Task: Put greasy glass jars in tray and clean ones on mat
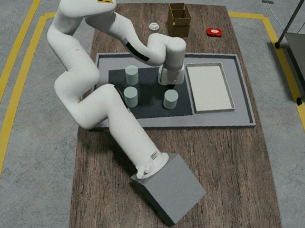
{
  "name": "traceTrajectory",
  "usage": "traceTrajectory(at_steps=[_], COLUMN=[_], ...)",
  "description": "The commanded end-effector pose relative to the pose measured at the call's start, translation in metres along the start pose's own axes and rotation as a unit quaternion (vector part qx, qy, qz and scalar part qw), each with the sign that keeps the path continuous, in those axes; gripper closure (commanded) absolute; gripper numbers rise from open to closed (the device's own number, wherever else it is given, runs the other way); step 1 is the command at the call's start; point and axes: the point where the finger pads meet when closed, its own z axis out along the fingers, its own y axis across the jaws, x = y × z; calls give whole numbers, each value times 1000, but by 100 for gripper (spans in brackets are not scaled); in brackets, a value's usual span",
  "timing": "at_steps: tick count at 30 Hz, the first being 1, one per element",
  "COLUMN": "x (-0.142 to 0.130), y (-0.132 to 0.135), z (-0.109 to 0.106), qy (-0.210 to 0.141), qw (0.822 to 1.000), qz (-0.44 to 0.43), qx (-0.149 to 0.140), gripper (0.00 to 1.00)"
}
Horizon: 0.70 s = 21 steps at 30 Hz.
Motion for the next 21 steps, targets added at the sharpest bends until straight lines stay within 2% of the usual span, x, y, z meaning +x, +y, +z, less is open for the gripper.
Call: traceTrajectory(at_steps=[1,21], x=[0,-2], y=[1,1], z=[-2,-4], qy=[1,1], qw=[1000,1000], qz=[0,0], qx=[-1,-1], gripper=[100,100])
